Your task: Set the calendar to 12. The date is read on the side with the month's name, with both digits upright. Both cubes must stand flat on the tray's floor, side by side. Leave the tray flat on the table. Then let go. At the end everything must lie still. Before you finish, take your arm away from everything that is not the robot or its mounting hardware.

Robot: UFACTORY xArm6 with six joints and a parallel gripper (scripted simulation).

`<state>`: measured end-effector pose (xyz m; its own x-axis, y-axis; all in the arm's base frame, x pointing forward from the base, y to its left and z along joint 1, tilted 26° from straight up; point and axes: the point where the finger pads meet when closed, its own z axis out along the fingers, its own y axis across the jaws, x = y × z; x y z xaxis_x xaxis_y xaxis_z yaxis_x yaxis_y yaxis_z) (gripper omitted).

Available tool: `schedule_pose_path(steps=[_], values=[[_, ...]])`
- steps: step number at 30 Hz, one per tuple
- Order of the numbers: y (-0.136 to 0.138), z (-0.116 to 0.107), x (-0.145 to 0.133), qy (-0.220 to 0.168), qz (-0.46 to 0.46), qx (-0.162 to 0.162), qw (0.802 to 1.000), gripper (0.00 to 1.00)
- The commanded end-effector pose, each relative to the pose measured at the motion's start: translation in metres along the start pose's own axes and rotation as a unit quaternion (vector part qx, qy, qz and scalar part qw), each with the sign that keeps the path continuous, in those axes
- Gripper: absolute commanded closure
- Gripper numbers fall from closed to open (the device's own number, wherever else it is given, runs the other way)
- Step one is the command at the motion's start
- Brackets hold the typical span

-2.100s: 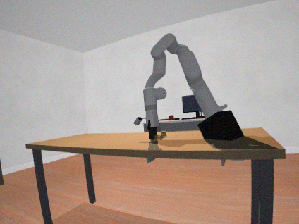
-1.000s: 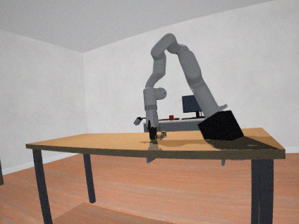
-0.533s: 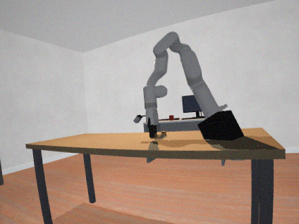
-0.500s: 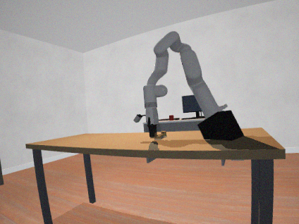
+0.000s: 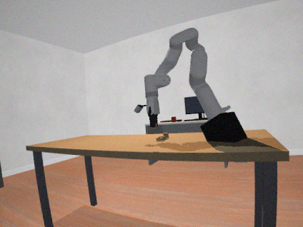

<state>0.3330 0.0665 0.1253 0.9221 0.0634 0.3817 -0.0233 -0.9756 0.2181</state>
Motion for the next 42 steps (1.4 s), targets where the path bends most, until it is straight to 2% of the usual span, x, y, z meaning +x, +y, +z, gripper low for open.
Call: schedule_pose_path(steps=[1, 12, 14, 18, 19, 21, 24, 27, 42], values=[[0.002, -0.016, 0.0, -0.005, 0.0, -0.002, 1.0, 0.73], [0.005, -0.016, 0.001, -0.006, 0.0, -0.002, 1.0, 0.73], [0.018, -0.017, 0.002, -0.008, 0.0, -0.002, 1.0, 0.73], [0.072, -0.02, 0.005, -0.012, 0.001, -0.001, 1.0, 0.73], [0.072, -0.02, 0.005, -0.012, 0.001, -0.001, 1.0, 0.73], [0.1, -0.023, 0.004, -0.009, 0.0, -0.001, 1.0, 0.73], [0.1, -0.023, 0.004, -0.009, 0.0, -0.001, 1.0, 0.73], [0.122, -0.027, 0.001, -0.006, -0.001, -0.002, 1.0, 0.73], [0.125, -0.027, 0.001, -0.005, -0.001, -0.002, 1.0, 0.73]])
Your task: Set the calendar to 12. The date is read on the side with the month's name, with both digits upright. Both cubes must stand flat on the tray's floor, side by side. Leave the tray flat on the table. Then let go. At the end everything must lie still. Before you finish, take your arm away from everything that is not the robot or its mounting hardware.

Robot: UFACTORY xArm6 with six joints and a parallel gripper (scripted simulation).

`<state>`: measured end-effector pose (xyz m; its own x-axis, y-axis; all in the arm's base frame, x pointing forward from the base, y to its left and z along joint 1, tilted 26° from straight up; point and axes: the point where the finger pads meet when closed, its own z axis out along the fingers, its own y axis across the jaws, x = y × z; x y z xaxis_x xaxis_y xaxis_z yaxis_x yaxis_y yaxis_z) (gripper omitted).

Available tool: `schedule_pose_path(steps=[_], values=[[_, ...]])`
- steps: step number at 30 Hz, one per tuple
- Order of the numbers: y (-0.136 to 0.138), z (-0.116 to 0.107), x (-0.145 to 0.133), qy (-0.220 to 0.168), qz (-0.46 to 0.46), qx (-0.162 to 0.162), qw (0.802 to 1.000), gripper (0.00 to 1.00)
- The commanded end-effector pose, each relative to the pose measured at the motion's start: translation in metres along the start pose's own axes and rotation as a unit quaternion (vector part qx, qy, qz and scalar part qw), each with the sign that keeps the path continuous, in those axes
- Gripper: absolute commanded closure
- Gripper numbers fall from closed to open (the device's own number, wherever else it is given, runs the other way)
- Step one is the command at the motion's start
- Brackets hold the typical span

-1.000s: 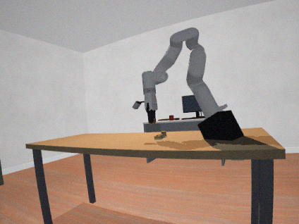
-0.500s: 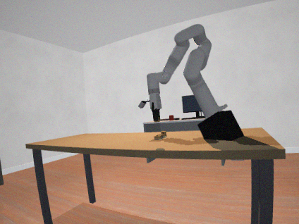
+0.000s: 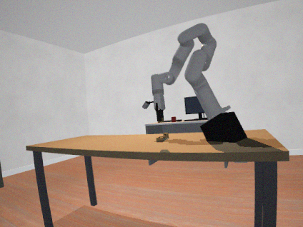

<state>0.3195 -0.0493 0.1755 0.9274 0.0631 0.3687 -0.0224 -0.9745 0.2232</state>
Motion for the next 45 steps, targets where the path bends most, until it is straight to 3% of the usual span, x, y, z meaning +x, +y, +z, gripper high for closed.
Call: schedule_pose_path(steps=[1, 16, 28, 45], values=[[0.0, -0.001, 0.001, 0.002, 0.0, 0.0, 1.0, 0.73], [0.001, 0.026, 0.001, 0.001, 0.0, 0.0, 1.0, 0.73], [0.001, 0.06, 0.001, 0.001, 0.0, 0.0, 1.0, 0.73], [0.001, 0.065, 0.001, 0.001, 0.0, 0.0, 1.0, 0.73]])
